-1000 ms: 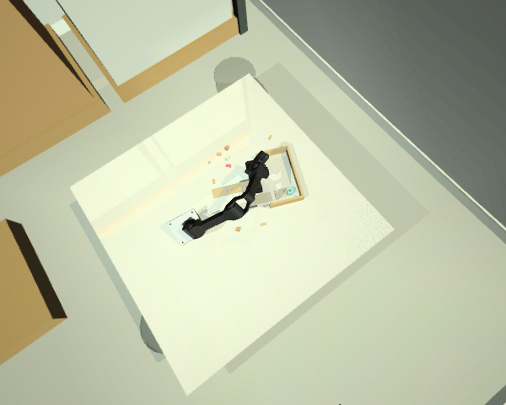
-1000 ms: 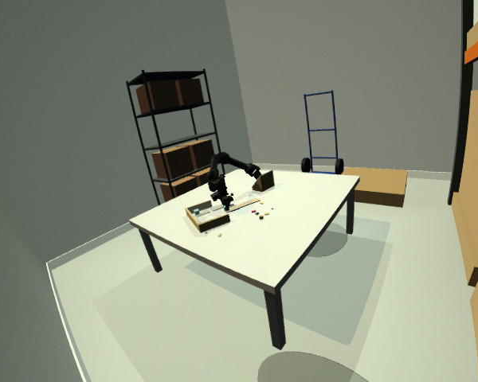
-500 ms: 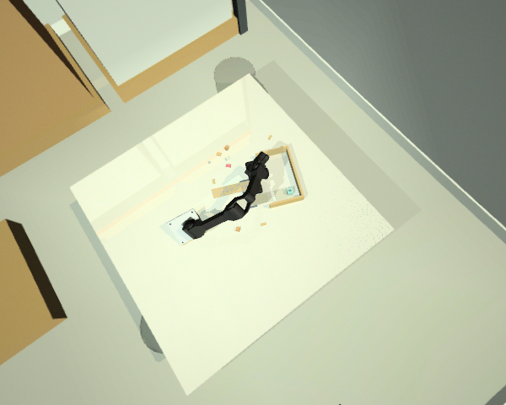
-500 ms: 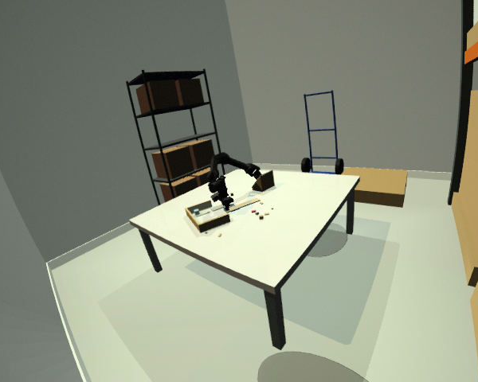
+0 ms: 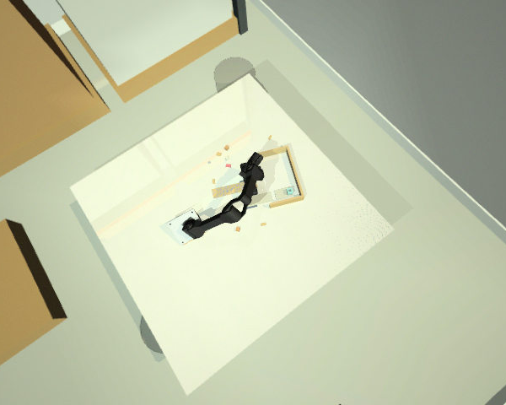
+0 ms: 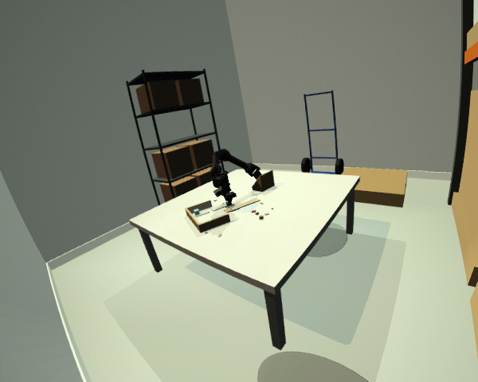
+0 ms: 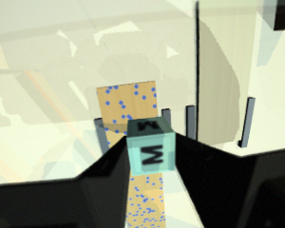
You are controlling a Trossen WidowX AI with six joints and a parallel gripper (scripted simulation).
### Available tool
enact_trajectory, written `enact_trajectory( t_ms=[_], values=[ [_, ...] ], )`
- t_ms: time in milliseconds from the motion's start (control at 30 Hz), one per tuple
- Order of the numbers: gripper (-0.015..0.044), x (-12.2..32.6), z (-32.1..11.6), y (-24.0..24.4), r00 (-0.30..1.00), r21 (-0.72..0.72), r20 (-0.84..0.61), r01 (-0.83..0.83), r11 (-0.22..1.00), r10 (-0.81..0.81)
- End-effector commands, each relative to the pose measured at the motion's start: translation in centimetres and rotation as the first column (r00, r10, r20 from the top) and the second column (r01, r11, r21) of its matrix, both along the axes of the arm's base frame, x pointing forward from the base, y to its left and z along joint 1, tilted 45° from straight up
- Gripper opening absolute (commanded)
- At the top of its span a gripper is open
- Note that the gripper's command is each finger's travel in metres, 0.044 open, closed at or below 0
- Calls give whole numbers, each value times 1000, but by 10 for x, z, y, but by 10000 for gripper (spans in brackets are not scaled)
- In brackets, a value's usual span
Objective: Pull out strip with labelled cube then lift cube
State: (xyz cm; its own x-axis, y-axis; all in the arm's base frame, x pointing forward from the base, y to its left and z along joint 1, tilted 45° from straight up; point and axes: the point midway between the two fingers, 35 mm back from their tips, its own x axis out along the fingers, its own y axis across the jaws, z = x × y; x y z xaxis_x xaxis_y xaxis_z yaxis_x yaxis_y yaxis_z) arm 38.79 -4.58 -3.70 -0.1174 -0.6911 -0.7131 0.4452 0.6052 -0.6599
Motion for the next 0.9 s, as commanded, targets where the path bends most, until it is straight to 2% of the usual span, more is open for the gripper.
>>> enact_trajectory(
  t_ms=[0,867],
  values=[
    [0,-13,10,10,1000,3,4,-1,1000,1],
    [0,-86,20,22,1000,2,0,-2,1000,2]
  ],
)
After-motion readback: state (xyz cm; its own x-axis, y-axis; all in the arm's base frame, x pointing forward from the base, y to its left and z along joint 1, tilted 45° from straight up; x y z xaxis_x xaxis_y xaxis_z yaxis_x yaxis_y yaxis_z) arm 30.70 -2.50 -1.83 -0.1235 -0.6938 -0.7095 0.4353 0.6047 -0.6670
